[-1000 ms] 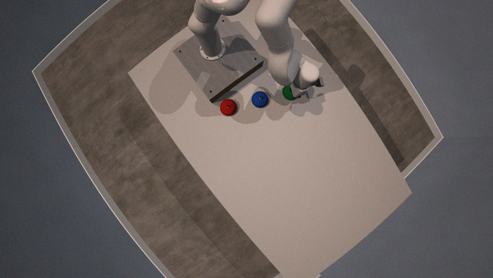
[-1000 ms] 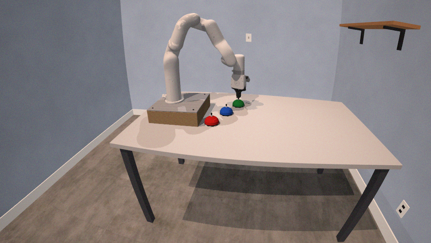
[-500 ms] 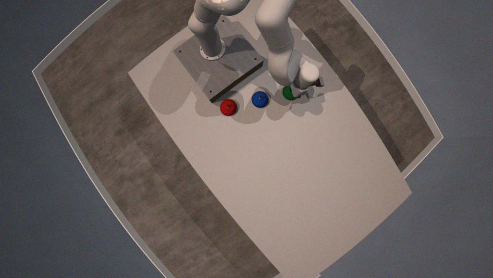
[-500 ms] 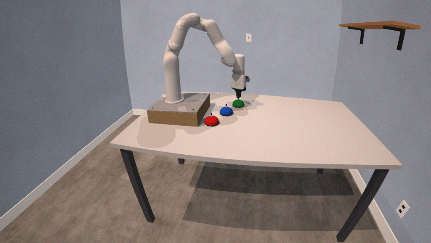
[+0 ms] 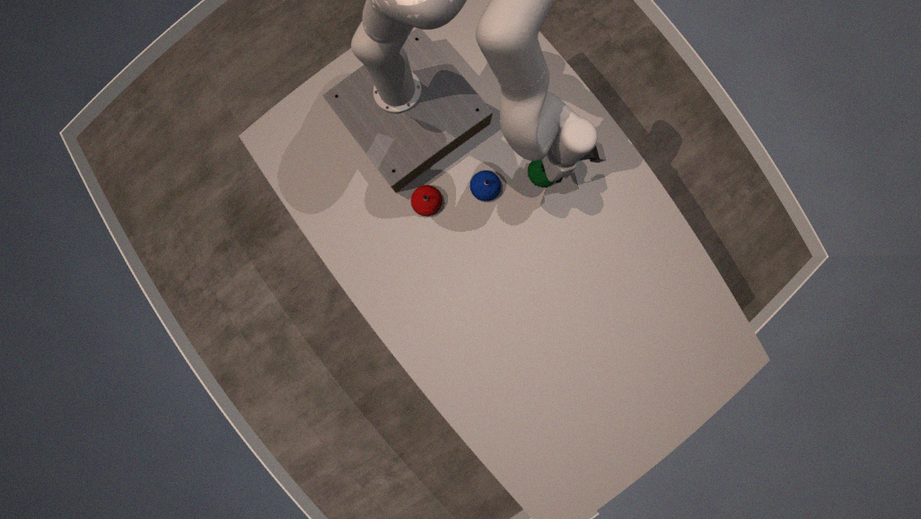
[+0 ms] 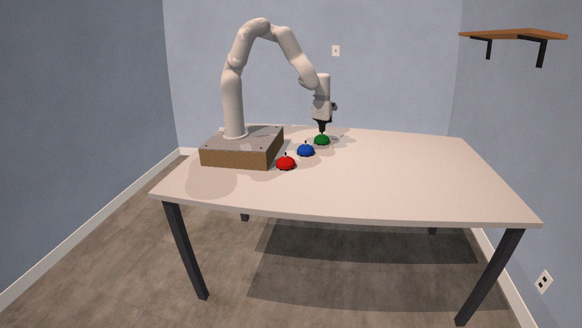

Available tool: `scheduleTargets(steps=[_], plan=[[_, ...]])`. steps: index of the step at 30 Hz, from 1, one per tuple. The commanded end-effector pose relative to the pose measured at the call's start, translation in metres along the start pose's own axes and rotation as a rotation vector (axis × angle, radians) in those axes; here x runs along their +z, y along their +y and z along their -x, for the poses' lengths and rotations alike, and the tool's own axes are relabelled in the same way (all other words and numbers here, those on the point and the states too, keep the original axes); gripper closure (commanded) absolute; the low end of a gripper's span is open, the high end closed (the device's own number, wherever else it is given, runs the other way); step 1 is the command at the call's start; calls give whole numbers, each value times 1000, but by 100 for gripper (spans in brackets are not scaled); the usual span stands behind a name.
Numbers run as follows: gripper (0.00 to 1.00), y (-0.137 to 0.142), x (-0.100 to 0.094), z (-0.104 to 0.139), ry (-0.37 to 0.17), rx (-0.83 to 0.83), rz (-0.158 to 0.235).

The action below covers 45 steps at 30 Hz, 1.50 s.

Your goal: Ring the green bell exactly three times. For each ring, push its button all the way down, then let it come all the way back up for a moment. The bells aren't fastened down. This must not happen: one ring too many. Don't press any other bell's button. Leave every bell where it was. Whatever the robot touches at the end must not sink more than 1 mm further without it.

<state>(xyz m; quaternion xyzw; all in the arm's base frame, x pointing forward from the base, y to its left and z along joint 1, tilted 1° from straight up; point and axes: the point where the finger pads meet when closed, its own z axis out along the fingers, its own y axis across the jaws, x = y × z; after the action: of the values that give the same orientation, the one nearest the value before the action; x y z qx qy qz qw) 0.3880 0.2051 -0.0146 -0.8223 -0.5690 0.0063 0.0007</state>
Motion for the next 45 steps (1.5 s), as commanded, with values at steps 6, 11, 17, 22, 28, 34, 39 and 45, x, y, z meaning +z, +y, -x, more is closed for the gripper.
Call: scheduleTargets(steps=[6,11,17,22,28,34,39,45], plan=[[100,1,-3,-1,2,0,2],[100,1,-4,-1,2,0,2],[100,1,-5,-1,2,0,2],[100,1,-5,-1,2,0,2],[100,1,-6,-1,2,0,2],[100,1,-6,-1,2,0,2],[100,1,-6,-1,2,0,2],[100,1,-6,-1,2,0,2]])
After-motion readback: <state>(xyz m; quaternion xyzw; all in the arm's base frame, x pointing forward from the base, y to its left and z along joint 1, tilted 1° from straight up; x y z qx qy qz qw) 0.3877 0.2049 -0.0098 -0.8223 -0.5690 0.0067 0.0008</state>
